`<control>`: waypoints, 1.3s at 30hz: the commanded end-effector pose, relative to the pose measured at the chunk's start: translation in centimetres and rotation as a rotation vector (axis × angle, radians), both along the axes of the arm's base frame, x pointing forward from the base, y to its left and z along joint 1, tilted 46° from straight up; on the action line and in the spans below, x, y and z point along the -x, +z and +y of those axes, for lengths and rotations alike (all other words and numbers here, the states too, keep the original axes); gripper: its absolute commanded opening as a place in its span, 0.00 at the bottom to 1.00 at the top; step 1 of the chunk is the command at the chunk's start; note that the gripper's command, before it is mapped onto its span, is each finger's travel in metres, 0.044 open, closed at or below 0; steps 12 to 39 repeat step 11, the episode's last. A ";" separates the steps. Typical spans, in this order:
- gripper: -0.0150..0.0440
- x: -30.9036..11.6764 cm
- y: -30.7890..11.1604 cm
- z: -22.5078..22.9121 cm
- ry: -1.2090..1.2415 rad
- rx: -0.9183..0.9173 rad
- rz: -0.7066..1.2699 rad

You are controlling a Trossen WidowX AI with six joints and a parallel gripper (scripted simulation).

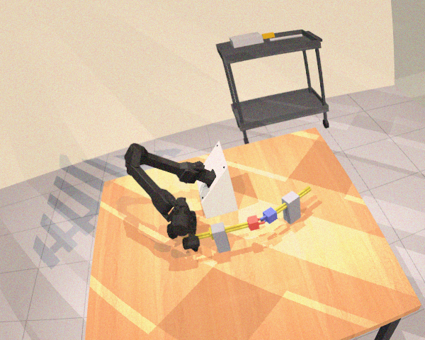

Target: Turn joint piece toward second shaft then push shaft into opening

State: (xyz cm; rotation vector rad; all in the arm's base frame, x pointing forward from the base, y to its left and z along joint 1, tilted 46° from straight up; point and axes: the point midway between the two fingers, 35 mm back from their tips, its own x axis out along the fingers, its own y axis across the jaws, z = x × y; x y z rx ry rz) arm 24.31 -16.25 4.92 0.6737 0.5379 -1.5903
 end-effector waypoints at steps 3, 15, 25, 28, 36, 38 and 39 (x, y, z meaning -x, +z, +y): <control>1.00 0.0 0.0 0.0 0.001 0.000 -0.001; 1.00 -0.2 2.0 2.1 0.003 -0.004 0.001; 1.00 -0.2 2.0 2.1 0.003 -0.004 0.001; 1.00 -0.2 2.0 2.1 0.003 -0.004 0.001; 1.00 -0.2 2.0 2.1 0.003 -0.004 0.001; 1.00 -0.2 2.0 2.1 0.003 -0.004 0.001; 1.00 -0.2 2.0 2.1 0.003 -0.004 0.001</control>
